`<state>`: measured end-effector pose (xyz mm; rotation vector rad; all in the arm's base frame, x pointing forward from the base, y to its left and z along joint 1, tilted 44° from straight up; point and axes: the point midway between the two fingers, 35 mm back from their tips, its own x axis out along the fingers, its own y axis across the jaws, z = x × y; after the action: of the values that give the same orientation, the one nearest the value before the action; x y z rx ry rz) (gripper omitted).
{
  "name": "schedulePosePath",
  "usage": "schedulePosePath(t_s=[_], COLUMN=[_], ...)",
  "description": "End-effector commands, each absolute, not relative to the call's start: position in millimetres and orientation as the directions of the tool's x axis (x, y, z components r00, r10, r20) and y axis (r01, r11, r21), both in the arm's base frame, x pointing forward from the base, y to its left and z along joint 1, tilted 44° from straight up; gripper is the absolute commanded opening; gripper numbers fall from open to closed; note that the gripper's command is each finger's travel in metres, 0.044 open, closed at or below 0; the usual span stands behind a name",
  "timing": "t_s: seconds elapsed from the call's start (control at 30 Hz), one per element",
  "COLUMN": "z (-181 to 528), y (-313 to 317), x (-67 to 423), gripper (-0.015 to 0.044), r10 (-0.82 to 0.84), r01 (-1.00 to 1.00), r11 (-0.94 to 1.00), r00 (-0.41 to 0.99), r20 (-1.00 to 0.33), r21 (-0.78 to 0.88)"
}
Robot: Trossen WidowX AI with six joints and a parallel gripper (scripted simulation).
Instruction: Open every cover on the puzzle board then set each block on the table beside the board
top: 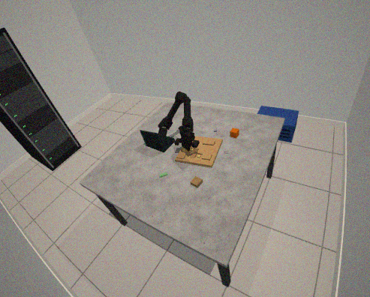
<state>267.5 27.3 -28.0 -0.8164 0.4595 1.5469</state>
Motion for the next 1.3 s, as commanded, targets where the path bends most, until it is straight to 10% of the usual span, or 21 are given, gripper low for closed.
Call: schedulePosePath(t_s=[0.0,1.27], z=[-28.9,-18.7], y=[27.7,39.5], x=[262.8,224.3], gripper=[0.0,0.0], r10=[0.687,0.688], r01=[-0.973,-0.973], r11=[-0.16,-0.16], r00=[0.012,0.01], r20=[-0.727,-0.726], r21=[-0.167,-0.165])
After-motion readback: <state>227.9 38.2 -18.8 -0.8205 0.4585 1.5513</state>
